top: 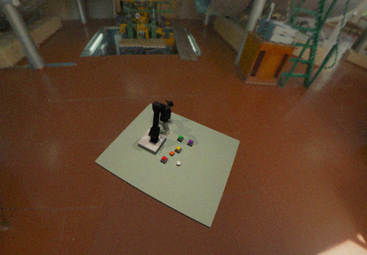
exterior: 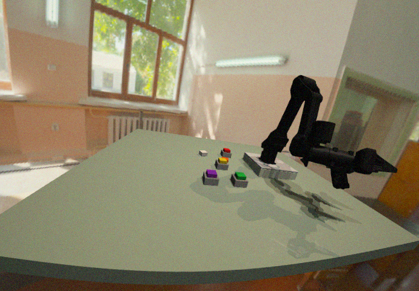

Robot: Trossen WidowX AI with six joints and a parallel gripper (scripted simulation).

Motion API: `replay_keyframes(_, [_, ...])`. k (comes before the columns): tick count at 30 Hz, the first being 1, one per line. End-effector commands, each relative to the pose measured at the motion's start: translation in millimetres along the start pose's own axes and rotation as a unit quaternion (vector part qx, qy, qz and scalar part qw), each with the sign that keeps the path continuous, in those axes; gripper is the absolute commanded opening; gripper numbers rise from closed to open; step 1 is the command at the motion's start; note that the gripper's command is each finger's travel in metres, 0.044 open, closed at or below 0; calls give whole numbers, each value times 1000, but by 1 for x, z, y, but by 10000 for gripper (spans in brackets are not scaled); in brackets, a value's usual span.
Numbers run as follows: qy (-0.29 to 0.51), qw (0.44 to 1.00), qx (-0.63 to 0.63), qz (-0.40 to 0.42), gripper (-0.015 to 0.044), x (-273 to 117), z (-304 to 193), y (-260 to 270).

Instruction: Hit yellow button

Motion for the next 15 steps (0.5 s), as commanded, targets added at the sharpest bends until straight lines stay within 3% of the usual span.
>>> replay_keyframes(1, [-4,1000,-5,6,400,-1,1,3])
replay_keyframes(7, [-167,963,-135,166,400,-48,14,78])
replay_keyframes(15, [-388,864,-223,230,400,-130,14,128])
Point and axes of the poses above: the point midway between the two fingers, 35 mm back from their tips, its own x axis out along the fingers, its own y axis across the jaws, z = x × y, the point moved 10 cm from there along -x, back along the fingers, and after that the axes turned 8 degrees about x, right-handed, at the moved point
